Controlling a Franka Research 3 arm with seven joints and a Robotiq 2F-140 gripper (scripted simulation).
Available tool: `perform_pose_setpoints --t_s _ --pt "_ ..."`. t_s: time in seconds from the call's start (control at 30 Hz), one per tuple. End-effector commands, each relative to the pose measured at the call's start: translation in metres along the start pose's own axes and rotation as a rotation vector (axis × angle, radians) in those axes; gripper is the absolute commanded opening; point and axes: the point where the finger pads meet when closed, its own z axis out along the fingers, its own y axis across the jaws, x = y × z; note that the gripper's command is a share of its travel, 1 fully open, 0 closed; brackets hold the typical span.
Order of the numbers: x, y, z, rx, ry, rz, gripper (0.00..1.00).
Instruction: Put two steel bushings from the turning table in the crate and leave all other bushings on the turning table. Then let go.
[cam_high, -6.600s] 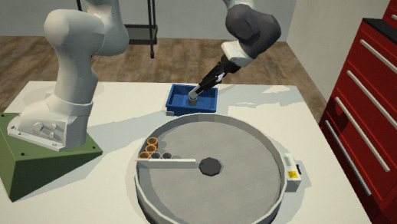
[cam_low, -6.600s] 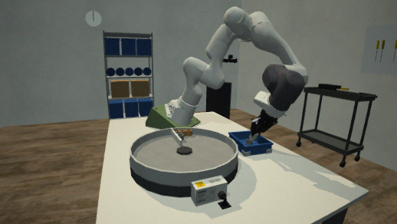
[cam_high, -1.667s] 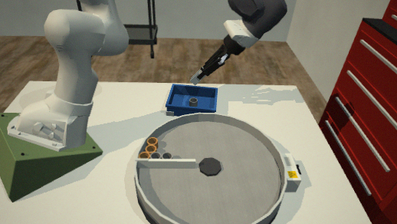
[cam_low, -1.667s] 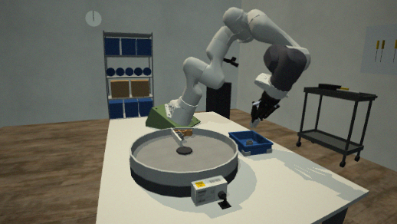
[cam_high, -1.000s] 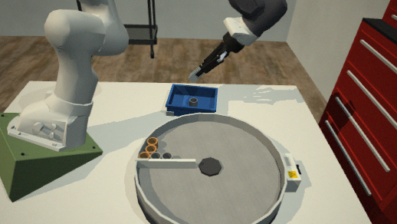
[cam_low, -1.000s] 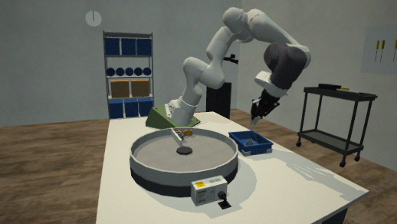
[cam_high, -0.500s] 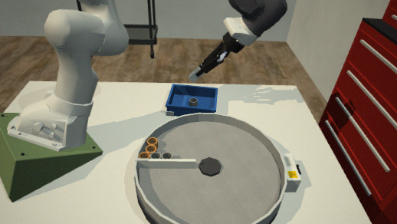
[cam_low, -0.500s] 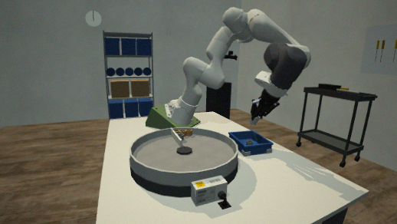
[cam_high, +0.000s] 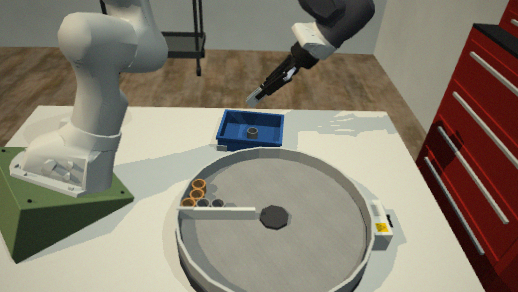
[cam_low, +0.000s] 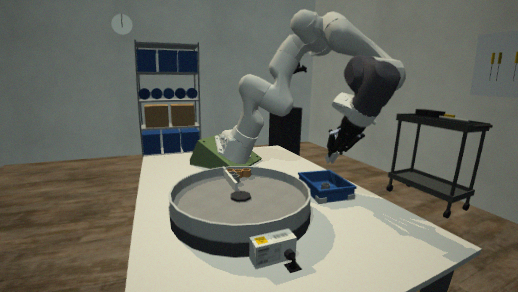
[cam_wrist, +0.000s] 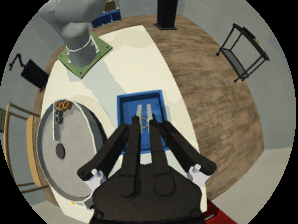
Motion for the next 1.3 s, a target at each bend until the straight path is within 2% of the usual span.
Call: perform_pose_setpoints --t_s 0.0,1.27 --pt "0.0008 0.0008 -0.0009 0.002 -0.001 -0.010 0.07" --pt "0.0022 0.0008 -0.0025 0.002 -0.001 -0.010 0.07"
